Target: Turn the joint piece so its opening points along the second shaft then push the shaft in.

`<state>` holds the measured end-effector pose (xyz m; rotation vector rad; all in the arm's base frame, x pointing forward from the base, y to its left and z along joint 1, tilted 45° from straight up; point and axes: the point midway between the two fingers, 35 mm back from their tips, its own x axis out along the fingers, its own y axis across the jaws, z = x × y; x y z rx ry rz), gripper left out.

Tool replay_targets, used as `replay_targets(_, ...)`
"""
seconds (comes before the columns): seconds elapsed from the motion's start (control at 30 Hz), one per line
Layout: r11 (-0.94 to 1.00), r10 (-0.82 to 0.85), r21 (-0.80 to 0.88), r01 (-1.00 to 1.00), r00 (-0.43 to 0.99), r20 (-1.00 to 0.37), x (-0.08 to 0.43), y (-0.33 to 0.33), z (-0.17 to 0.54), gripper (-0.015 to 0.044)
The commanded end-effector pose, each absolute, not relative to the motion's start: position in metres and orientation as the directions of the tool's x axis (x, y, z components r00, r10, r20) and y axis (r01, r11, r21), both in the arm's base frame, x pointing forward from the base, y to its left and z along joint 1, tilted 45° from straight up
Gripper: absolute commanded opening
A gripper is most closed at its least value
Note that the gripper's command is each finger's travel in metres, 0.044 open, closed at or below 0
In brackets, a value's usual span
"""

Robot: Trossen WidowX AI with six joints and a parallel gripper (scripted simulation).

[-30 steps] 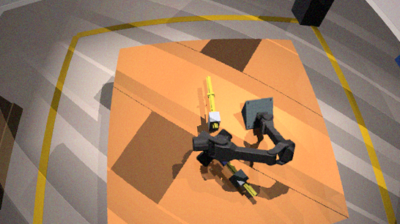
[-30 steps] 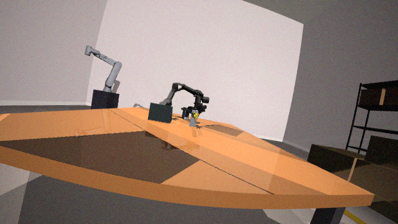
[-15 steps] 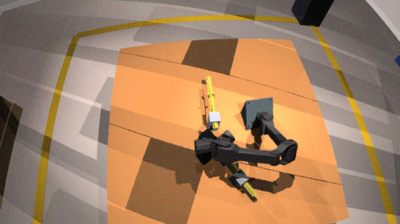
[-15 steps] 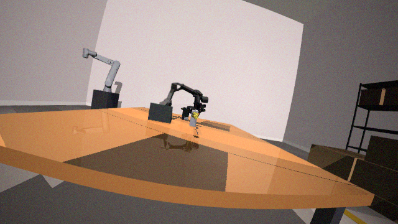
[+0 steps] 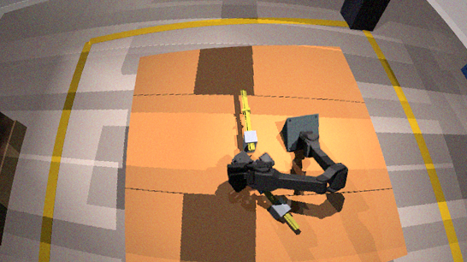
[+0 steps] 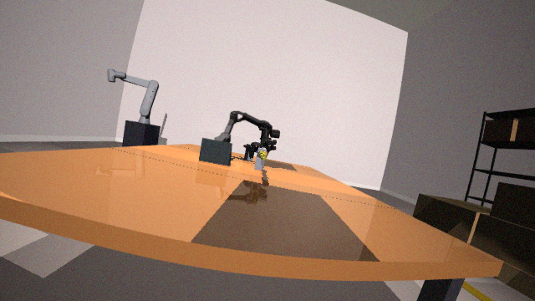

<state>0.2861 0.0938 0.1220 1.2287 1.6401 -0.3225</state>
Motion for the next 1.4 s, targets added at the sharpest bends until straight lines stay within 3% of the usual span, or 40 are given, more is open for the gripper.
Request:
replay_targets(0.0,0.442,0.556,0.334,0.833,0.038,-0.830,0.2860,0.0937,0.1220,0.0000)
replay_targets(0.33,0.444,0.558,0.336,0.830,0.037,-0.829,0.2861,0.0938,0.1220,0.0000)
replay_targets(0.5,0.444,0.558,0.336,0.830,0.037,-0.829,0.2861,0.0938,0.1220,0.0131)
replay_targets(0.6,0.444,0.558,0.336,0.830,0.037,-0.829,0.2861,0.0938,0.1220,0.0147)
replay_targets(0.97,0.444,0.558,0.336,0.830,0.037,-0.829,0.2861,0.0938,0.1220,0.0436)
replay_targets(1.37,0.445,0.561,0.336,0.830,0.034,-0.827,0.2860,0.0934,0.1223,0.0440)
